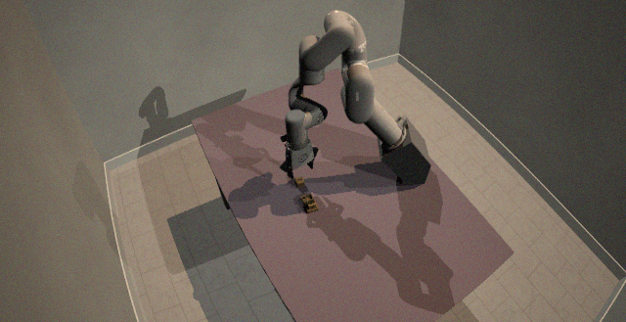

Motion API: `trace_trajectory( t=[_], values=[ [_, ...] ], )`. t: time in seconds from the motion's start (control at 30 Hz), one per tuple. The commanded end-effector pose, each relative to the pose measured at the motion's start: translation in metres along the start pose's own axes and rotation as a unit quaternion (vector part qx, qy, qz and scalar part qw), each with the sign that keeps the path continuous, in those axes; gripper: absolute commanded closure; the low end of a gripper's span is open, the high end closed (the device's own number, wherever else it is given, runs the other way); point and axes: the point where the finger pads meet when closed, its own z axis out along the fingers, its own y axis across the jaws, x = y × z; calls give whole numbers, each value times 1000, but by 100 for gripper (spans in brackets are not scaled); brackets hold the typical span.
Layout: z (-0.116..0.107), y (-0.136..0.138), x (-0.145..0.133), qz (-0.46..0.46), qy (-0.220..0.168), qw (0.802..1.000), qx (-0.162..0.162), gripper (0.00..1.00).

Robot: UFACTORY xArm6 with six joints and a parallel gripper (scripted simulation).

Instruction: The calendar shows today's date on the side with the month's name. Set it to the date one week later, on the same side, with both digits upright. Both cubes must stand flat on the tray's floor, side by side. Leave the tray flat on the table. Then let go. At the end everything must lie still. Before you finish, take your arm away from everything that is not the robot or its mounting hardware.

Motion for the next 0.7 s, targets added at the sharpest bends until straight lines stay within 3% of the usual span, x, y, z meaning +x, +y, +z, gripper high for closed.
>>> trace_trajectory(
  t=[0.0,0.3,0.33,0.67],
  values=[
    [0,0,6,64,14,998,7,0],
    [-1,2,11,119,16,993,10,0],
    [-1,2,11,119,16,993,10,51],
    [-1,2,11,119,16,993,10,51]
  ],
)
